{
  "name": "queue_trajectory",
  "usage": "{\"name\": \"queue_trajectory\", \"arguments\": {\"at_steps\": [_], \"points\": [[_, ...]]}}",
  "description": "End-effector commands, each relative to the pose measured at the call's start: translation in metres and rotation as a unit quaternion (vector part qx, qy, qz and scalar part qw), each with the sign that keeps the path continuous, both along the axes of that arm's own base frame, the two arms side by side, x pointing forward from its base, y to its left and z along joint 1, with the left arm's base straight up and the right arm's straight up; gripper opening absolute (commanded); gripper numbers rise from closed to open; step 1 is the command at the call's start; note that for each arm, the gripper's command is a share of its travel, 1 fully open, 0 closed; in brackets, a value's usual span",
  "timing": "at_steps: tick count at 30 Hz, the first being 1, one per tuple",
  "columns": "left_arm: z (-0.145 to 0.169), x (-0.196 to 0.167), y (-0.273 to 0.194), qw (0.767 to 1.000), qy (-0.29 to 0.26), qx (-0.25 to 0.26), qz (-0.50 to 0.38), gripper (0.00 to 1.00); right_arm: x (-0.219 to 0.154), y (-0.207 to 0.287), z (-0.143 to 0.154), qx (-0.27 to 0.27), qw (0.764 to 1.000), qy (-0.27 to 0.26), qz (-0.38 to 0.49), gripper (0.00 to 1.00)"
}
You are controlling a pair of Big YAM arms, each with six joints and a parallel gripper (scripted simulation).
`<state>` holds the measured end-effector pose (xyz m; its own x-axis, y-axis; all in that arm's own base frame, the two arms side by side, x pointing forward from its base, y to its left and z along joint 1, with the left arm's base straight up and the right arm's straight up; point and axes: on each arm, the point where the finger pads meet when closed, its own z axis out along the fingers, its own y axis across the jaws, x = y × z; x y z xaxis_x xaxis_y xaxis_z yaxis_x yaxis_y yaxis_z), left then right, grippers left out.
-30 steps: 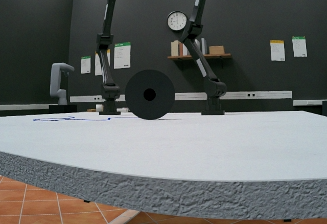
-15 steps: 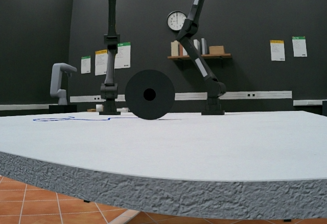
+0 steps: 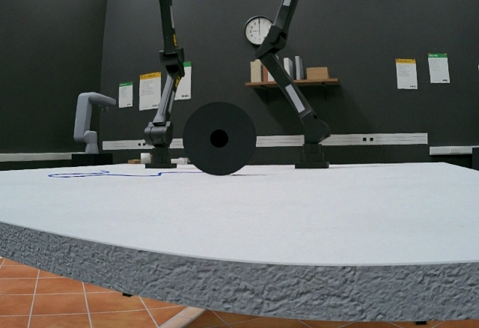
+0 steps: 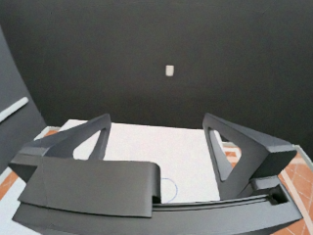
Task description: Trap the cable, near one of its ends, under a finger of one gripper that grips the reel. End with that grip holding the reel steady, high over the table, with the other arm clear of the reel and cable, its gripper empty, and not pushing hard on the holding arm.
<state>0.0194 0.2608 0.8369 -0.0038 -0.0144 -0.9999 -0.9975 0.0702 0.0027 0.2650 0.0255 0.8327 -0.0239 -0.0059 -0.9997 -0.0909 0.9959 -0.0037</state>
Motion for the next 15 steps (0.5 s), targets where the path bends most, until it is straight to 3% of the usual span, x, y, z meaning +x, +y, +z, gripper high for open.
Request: {"name": "queue_trajectory", "arguments": {"at_steps": [1,15], "points": [[0.013,-0.010,-0.006,1.000,-0.006,0.019,0.017,1.00,-0.014,-0.015,0.015,0.006,1.000,-0.017,-0.022,1.00],[0.013,-0.018,-0.006,0.999,-0.006,0.019,0.033,1.00,-0.014,-0.028,0.015,0.005,0.999,-0.017,-0.049,1.00]]}}
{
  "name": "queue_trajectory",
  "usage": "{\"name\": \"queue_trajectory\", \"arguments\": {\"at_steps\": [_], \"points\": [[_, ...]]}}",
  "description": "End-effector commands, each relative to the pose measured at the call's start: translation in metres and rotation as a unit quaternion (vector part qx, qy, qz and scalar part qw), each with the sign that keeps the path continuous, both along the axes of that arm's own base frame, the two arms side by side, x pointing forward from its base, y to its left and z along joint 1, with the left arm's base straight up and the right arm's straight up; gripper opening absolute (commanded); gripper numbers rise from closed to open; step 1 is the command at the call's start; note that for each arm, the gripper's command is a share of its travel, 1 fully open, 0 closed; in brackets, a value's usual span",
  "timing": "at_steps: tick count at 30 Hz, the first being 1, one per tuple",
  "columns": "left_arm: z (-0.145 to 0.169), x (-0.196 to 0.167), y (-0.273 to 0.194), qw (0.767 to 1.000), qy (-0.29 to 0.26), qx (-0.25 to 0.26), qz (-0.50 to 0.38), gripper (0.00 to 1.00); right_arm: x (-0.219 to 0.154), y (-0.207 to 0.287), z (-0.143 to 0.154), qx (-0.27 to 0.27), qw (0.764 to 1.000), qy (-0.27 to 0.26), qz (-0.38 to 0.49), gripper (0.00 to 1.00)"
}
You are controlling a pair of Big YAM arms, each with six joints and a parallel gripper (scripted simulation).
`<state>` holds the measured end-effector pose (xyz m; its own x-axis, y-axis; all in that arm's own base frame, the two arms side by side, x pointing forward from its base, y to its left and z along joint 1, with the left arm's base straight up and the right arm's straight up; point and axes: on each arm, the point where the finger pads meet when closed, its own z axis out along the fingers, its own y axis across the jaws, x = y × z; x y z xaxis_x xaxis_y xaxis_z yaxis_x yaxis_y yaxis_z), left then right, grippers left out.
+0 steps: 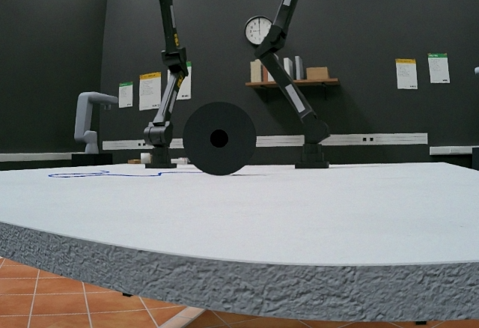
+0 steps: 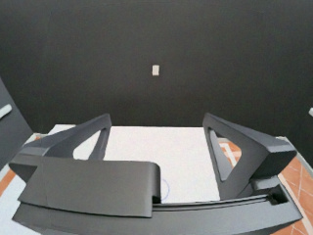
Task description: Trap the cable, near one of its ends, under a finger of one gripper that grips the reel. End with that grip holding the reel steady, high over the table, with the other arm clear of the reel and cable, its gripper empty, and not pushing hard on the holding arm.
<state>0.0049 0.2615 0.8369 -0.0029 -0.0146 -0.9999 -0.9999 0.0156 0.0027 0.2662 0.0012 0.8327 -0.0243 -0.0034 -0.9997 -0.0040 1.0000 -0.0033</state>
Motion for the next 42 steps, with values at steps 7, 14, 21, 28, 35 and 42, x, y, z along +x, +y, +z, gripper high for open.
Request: {"name": "queue_trajectory", "arguments": {"at_steps": [7,14,21,28,35,42], "points": [[0.006,-0.004,0.002,1.000,-0.005,0.011,0.006,1.00,-0.013,-0.004,0.019,0.004,1.000,-0.027,-0.006,1.00],[-0.005,-0.004,0.024,1.000,-0.005,0.002,0.006,1.00,0.019,-0.005,-0.001,0.004,1.000,-0.007,-0.007,1.00],[-0.023,-0.004,0.056,1.000,-0.005,-0.001,0.006,1.00,0.049,-0.005,-0.017,0.004,1.000,-0.006,-0.007,1.00],[-0.059,-0.004,0.111,1.000,-0.005,-0.003,0.007,1.00,0.105,-0.006,-0.053,0.004,1.000,-0.004,-0.007,1.00],[-0.091,-0.004,0.141,1.000,-0.005,0.007,0.007,1.00,0.136,-0.006,-0.087,0.004,1.000,-0.012,-0.007,1.00],[-0.172,-0.004,0.209,1.000,-0.005,-0.006,0.007,1.00,0.204,-0.007,-0.166,0.004,1.000,0.000,-0.007,1.00]]}}
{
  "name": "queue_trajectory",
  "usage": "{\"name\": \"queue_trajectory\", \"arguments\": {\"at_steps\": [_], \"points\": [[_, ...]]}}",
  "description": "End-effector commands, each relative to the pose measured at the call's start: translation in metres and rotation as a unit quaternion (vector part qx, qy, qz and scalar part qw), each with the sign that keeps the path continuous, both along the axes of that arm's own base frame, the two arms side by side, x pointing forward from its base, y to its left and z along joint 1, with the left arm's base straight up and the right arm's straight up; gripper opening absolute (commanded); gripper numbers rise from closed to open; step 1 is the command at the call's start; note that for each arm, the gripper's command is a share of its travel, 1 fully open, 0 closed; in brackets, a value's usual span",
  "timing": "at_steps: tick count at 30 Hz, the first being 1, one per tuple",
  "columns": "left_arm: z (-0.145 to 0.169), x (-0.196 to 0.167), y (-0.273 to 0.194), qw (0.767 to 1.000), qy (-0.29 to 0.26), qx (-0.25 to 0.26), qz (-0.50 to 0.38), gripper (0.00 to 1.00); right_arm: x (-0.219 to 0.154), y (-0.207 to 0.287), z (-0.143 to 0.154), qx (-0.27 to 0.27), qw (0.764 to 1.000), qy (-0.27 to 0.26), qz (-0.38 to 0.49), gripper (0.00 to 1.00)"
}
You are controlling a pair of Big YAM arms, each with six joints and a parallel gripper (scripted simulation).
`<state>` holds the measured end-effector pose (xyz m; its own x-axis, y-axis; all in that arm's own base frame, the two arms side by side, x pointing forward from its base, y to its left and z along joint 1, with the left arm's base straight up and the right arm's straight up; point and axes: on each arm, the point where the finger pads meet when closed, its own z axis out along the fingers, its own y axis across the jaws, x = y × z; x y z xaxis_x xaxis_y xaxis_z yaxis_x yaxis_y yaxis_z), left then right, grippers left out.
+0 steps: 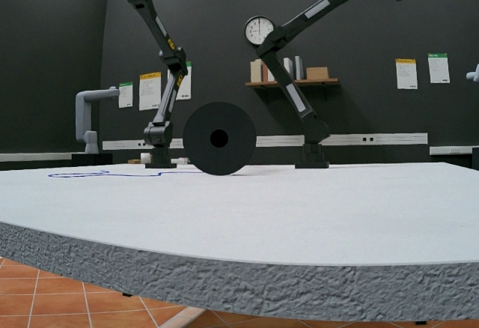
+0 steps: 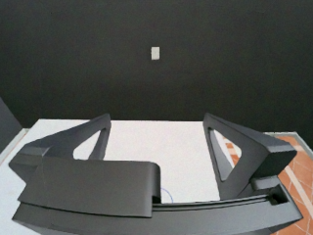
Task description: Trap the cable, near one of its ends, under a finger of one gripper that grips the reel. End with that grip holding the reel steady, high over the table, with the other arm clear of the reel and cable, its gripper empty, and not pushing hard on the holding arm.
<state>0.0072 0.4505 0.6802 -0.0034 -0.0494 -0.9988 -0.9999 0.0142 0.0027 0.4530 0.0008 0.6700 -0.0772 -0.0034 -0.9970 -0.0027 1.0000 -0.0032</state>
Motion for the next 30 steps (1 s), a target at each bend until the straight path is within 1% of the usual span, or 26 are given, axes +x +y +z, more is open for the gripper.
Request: {"name": "queue_trajectory", "arguments": {"at_steps": [1,5,7,8,10,15,16,19,22,24,25,26,27,28,30], "points": [[-0.025,-0.006,0.026,1.000,-0.005,0.012,0.006,1.00,0.024,-0.006,-0.014,0.004,1.000,-0.027,-0.006,1.00],[-0.065,-0.006,0.043,1.000,-0.005,0.016,0.006,1.00,0.039,-0.007,-0.053,0.004,0.999,-0.032,-0.006,1.00],[-0.065,-0.006,0.043,1.000,-0.005,0.016,0.006,1.00,0.039,-0.007,-0.053,0.004,0.999,-0.032,-0.006,1.00],[-0.055,-0.006,0.037,0.999,-0.005,0.035,0.006,1.00,0.034,-0.006,-0.043,0.004,0.999,-0.051,-0.006,1.00],[-0.088,-0.006,0.045,1.000,-0.005,0.025,0.006,1.00,0.042,-0.007,-0.074,0.004,0.999,-0.042,-0.006,1.00],[-0.147,-0.006,0.069,1.000,-0.005,0.011,0.006,1.00,0.066,-0.007,-0.135,0.004,1.000,-0.026,-0.006,1.00],[-0.154,-0.006,0.070,1.000,-0.005,0.012,0.006,1.00,0.067,-0.007,-0.142,0.004,1.000,-0.027,-0.006,1.00],[-0.166,-0.006,0.070,1.000,-0.005,0.018,0.006,1.00,0.066,-0.007,-0.152,0.004,0.999,-0.036,-0.006,1.00],[-0.167,-0.006,0.063,0.999,-0.005,0.032,0.006,1.00,0.061,-0.007,-0.154,0.004,0.999,-0.048,-0.006,1.00],[-0.167,-0.006,0.063,0.999,-0.005,0.032,0.006,1.00,0.061,-0.007,-0.154,0.004,0.999,-0.048,-0.006,1.00],[-0.149,-0.006,0.062,0.999,-0.005,0.050,0.006,1.00,0.061,-0.007,-0.134,0.004,0.998,-0.067,-0.006,1.00],[-0.163,-0.006,0.064,0.999,-0.005,0.041,0.006,1.00,0.062,-0.007,-0.148,0.004,0.998,-0.058,-0.006,1.00],[-0.185,-0.006,0.065,1.000,-0.005,0.026,0.006,1.00,0.064,-0.007,-0.170,0.004,0.999,-0.043,-0.006,1.00],[-0.194,-0.006,0.068,1.000,-0.005,0.019,0.006,1.00,0.065,-0.007,-0.180,0.004,0.999,-0.037,-0.006,1.00],[-0.195,-0.006,0.074,1.000,-0.005,0.020,0.006,1.00,0.070,-0.007,-0.182,0.004,0.999,-0.036,-0.006,1.00]]}}
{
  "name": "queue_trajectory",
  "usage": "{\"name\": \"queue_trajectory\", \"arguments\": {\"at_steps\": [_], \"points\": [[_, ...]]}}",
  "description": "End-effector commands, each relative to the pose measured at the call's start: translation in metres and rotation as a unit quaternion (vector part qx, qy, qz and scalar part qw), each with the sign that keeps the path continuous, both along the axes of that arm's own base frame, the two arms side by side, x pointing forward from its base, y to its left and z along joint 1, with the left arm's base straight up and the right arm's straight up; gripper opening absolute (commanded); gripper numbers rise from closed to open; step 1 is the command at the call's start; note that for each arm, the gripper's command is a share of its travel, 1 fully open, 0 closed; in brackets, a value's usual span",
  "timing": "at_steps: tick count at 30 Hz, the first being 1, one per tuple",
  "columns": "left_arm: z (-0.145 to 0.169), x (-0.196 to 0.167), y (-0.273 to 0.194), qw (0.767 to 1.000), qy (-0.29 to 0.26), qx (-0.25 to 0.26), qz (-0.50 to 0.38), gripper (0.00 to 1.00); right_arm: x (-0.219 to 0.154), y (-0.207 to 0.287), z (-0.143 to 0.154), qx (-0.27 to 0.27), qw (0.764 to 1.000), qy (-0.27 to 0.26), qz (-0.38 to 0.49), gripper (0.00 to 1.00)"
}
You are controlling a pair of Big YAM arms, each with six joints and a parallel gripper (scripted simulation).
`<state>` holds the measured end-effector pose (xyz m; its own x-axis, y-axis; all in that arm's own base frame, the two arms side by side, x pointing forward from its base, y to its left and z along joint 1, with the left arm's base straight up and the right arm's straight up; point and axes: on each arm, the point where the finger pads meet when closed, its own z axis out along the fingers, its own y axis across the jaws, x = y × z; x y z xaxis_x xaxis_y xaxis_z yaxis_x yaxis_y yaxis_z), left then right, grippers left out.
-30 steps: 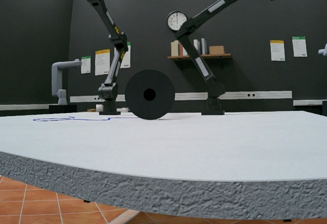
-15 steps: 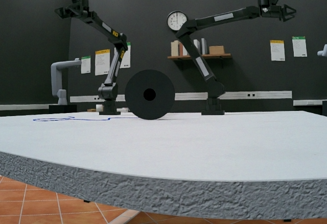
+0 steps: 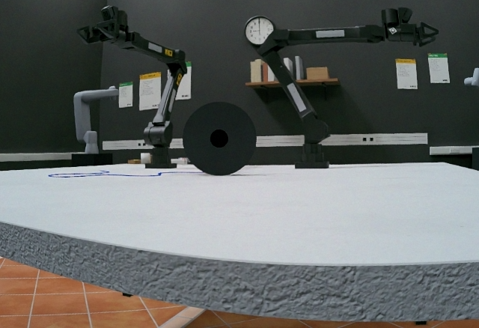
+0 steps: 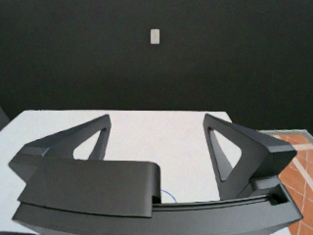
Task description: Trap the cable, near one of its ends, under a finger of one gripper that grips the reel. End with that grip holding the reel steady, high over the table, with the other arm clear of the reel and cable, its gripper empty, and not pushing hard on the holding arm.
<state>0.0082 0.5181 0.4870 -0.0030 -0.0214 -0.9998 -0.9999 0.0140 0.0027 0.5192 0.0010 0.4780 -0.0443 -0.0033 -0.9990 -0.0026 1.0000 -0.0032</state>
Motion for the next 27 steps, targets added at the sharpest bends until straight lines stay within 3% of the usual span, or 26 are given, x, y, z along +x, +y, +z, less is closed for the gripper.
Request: {"name": "queue_trajectory", "arguments": {"at_steps": [1,5,23,26,27], "points": [[0.000,-0.007,0.006,1.000,-0.005,0.008,0.006,1.00,0.004,-0.007,0.012,0.004,1.000,-0.022,-0.006,1.00],[0.019,-0.007,-0.003,1.000,-0.005,0.027,0.006,1.00,-0.003,-0.007,0.037,0.004,0.999,-0.046,-0.006,1.00],[0.015,-0.007,-0.001,1.000,-0.005,0.022,0.006,1.00,-0.002,-0.007,0.034,0.004,0.999,-0.044,-0.006,1.00],[0.015,-0.007,-0.001,1.000,-0.005,0.022,0.006,1.00,-0.002,-0.007,0.034,0.004,0.999,-0.044,-0.006,0.82],[0.015,-0.007,-0.001,1.000,-0.005,0.022,0.006,1.00,-0.002,-0.007,0.034,0.004,0.999,-0.044,-0.006,0.82]]}}
